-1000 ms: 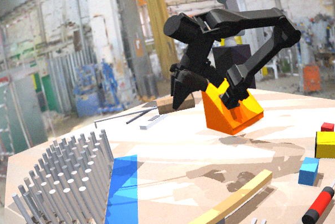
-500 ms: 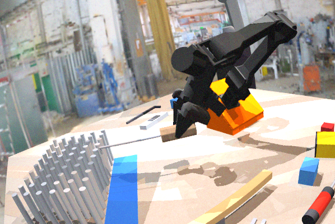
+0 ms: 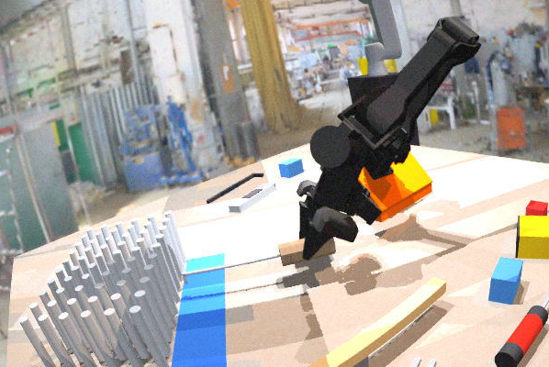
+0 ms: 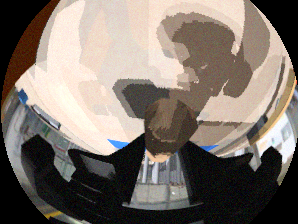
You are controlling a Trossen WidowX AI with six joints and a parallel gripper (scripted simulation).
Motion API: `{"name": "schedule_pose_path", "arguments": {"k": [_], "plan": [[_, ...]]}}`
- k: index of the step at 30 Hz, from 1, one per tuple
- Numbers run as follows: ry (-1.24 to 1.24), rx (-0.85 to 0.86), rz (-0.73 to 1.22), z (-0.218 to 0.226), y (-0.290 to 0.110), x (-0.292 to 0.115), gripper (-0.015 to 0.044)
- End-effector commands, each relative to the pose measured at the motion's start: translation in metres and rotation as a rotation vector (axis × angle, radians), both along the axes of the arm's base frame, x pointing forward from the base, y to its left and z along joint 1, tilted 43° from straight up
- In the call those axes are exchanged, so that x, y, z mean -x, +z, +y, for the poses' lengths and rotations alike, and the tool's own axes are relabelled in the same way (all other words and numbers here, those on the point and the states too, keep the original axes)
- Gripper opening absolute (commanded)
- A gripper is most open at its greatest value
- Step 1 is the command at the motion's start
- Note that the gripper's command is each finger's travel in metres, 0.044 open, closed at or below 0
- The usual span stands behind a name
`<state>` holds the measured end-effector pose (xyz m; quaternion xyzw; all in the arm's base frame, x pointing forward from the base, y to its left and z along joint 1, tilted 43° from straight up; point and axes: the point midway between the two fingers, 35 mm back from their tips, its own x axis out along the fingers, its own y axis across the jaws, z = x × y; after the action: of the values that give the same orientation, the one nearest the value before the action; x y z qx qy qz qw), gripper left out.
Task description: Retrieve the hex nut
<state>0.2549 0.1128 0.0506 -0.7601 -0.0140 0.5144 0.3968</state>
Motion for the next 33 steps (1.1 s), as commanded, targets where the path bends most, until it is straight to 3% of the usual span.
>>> {"name": "schedule_pose_path", "arguments": {"k": [1, 33], "plan": [[-0.014, 0.001, 0.001, 0.001, -0.005, 0.001, 0.0000], [-0.012, 0.002, -0.002, -0.002, -0.008, -0.013, 0.0000]]}}
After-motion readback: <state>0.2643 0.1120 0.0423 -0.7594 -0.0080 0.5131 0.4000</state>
